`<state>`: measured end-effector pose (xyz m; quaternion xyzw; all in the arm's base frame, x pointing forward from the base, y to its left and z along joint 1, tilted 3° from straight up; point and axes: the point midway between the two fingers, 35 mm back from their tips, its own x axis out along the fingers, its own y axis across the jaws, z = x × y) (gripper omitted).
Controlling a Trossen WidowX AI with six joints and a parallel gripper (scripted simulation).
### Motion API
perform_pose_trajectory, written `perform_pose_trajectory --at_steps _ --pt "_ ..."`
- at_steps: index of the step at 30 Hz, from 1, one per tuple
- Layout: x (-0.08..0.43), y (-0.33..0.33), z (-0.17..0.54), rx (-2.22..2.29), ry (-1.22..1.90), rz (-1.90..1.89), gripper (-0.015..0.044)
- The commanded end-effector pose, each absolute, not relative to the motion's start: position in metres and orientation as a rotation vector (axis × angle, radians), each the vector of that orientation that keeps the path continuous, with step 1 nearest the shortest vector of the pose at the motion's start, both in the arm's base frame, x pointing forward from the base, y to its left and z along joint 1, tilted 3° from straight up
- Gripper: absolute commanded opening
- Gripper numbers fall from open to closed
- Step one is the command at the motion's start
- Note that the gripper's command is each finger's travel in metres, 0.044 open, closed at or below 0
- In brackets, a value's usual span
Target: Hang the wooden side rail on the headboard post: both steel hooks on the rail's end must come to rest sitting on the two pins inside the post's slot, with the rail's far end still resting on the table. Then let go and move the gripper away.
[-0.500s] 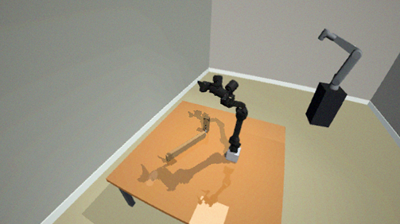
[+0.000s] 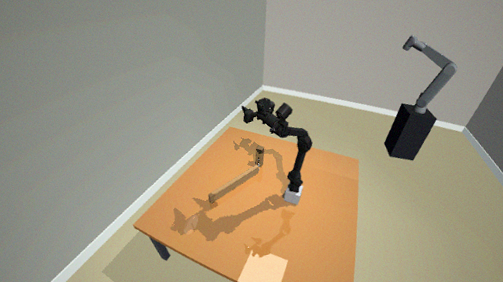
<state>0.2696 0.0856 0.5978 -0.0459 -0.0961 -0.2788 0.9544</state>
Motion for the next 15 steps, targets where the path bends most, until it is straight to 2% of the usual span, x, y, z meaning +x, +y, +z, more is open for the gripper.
perform_pose_trajectory --at_steps 1,15 --pt "0.288 0.079 0.586 -0.331 -0.157 -0.603 0.0440" --pt "0.345 0.044 0.529 -1.044 0.062 -0.641 0.0440"
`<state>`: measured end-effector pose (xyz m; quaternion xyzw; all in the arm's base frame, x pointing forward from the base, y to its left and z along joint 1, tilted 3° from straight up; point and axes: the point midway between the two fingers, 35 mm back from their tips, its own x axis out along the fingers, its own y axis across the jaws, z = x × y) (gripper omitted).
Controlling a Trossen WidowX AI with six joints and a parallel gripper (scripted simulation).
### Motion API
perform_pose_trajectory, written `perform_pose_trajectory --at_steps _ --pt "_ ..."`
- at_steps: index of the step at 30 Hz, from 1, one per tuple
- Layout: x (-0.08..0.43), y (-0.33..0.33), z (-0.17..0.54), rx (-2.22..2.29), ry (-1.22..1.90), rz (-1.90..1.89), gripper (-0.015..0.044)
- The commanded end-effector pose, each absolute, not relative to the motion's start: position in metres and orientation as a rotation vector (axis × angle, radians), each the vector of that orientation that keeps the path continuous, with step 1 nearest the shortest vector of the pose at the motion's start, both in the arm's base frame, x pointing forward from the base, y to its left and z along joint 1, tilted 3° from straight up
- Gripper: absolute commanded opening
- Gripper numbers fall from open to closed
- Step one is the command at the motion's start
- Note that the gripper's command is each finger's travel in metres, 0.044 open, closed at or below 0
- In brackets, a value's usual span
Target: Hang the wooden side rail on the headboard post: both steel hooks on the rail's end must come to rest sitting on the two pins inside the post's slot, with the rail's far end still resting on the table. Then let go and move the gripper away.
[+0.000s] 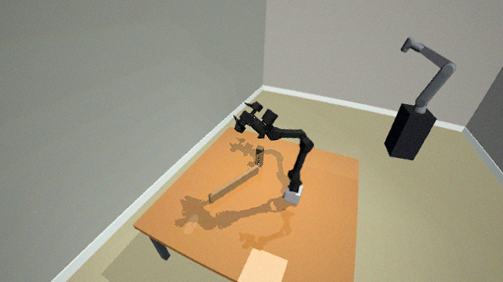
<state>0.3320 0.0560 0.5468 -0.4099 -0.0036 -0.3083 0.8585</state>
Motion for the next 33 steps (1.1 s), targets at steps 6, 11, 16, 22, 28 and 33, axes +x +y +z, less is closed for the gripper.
perform_pose_trajectory --at_steps 6,11,16,22,28,33 --pt "0.362 0.027 0.499 -1.300 0.178 -0.609 0.0440" --pt "0.375 0.009 0.471 -1.502 0.284 -0.561 0.0440" --pt "0.385 -0.014 0.437 -1.706 0.409 -0.484 0.0440" --pt "0.391 -0.044 0.391 -1.925 0.564 -0.352 0.0440" --pt "0.388 -0.076 0.342 -2.111 0.714 -0.172 0.0440" --pt "0.380 -0.097 0.303 -2.230 0.808 -0.003 0.0440"
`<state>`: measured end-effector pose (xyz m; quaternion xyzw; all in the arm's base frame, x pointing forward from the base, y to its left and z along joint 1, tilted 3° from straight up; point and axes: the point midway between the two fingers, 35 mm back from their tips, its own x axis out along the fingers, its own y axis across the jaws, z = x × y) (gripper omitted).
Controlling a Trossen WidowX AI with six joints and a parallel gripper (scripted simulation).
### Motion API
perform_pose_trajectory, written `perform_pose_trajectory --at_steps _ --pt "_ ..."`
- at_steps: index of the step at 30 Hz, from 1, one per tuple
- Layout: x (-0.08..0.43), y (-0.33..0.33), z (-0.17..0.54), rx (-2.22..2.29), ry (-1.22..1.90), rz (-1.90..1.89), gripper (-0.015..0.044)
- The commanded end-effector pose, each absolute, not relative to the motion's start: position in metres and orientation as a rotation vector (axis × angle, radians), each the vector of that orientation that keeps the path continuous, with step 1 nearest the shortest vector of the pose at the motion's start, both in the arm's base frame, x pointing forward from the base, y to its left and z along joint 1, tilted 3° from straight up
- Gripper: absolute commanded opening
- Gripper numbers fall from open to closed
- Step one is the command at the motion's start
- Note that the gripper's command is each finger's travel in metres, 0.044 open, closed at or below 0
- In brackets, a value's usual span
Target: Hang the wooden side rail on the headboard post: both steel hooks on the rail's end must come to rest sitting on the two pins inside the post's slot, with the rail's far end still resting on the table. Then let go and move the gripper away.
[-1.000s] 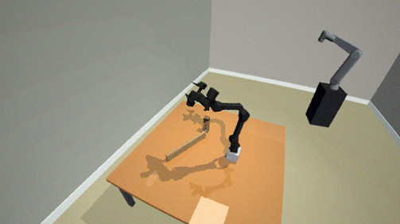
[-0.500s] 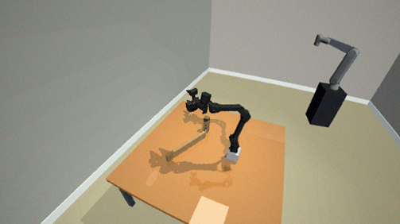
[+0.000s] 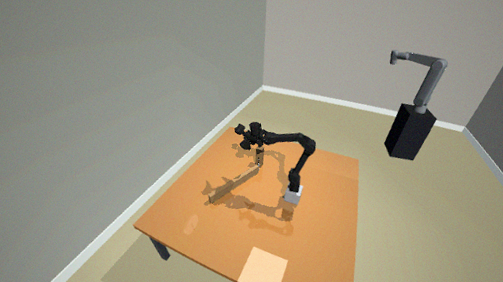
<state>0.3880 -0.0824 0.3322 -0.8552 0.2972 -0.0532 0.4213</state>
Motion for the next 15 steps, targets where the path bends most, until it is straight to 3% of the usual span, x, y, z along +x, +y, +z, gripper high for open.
perform_pose_trajectory --at_steps 1,15 --pt "0.379 -0.101 0.296 -2.249 0.822 0.030 0.0440" --pt "0.333 -0.147 0.194 -2.425 0.961 0.574 0.0440"
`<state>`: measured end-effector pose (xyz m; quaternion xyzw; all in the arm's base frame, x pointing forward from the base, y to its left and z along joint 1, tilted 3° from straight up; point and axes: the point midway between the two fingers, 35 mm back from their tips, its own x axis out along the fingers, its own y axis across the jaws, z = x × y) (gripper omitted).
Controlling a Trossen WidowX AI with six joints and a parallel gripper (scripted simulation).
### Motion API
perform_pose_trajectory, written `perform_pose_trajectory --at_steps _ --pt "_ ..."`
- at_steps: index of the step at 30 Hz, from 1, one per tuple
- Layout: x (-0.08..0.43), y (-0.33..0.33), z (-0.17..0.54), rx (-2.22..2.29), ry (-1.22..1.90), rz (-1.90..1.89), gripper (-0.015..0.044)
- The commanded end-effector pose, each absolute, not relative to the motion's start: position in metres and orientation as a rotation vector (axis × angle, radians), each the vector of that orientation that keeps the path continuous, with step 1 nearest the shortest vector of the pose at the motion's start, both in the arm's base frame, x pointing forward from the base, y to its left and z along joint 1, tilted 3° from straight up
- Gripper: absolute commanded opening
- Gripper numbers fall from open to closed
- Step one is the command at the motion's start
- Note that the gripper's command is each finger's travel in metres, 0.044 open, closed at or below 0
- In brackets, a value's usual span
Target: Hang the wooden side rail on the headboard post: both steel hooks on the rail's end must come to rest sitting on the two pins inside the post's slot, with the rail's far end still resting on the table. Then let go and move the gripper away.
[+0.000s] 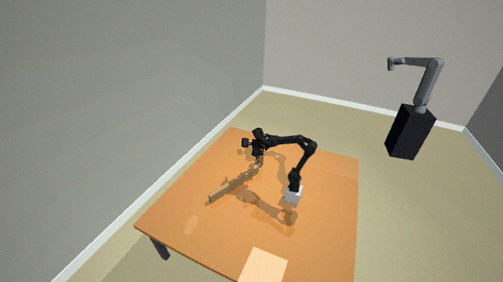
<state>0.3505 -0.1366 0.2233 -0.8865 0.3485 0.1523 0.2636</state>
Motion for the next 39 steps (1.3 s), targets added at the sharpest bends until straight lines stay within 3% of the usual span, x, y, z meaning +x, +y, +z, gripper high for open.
perform_pose_trajectory --at_steps 1,18,39 --pt "0.328 -0.149 0.187 -2.430 0.965 0.617 0.0440" --pt "0.243 -0.177 0.095 -2.407 0.947 1.197 0.0440" --pt "0.242 -0.177 0.094 -2.406 0.946 1.203 0.0440"
